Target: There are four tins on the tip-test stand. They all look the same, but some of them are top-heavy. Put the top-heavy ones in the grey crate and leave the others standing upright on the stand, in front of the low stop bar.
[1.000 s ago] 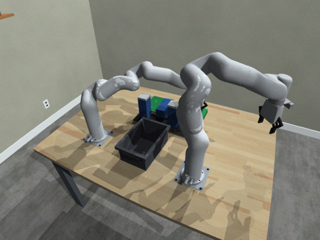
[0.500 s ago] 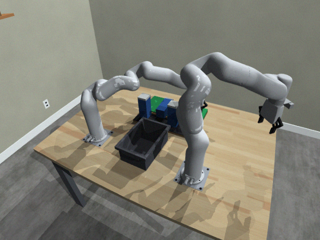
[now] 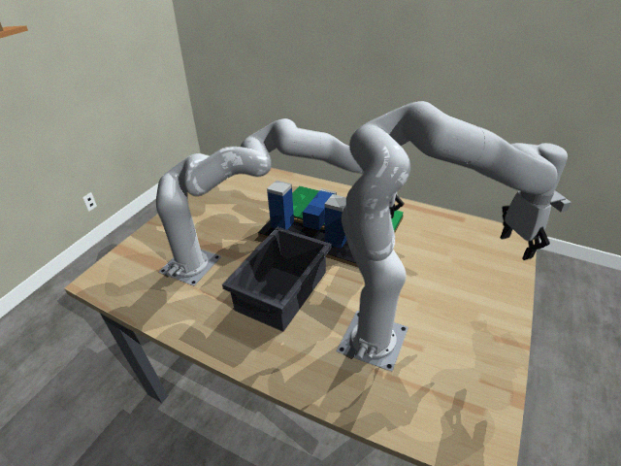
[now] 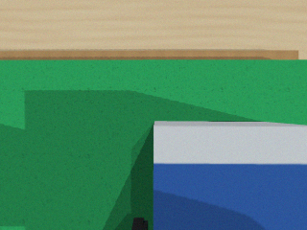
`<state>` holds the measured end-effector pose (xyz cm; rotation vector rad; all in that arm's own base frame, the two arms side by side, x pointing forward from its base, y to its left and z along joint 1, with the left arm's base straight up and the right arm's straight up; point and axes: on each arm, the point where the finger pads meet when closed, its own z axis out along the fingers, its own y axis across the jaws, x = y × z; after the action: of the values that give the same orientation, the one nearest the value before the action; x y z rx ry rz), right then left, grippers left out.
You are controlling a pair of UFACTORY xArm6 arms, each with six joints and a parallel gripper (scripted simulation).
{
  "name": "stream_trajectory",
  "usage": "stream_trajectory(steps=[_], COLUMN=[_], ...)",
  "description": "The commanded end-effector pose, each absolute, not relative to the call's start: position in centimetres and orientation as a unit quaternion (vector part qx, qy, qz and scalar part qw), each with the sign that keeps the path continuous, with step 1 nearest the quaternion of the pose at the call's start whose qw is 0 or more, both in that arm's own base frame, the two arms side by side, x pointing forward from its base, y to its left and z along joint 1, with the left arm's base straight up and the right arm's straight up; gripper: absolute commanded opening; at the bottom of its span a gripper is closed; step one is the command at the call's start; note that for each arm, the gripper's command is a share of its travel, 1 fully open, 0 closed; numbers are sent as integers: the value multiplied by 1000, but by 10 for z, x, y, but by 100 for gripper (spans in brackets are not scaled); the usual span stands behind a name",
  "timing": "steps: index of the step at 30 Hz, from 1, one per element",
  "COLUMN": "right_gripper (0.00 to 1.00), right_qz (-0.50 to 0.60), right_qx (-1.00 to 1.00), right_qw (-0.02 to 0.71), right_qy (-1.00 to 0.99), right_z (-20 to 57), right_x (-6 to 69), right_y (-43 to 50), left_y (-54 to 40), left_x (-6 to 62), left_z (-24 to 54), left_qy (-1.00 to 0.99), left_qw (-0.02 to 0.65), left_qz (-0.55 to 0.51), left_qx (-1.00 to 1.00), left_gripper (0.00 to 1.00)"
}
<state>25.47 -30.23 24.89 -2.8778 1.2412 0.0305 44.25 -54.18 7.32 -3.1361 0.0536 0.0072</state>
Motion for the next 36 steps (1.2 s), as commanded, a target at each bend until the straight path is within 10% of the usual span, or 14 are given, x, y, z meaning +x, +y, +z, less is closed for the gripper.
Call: stream_trajectory(steps=[1, 36], right_gripper=[100, 100], right_qz=[8, 8], right_qx=[-918, -918], right_qw=[3, 3], right_qy=[396, 396], right_z=[250, 250], right_x=[255, 255], right_y=[-303, -303], left_y=[-543, -543], left_x=[443, 444], left_z=[77, 137], left_qy=[17, 18], left_qw=[0, -1], left_qz=[0, 0], left_qx=[-1000, -1000], left_gripper=[84, 84])
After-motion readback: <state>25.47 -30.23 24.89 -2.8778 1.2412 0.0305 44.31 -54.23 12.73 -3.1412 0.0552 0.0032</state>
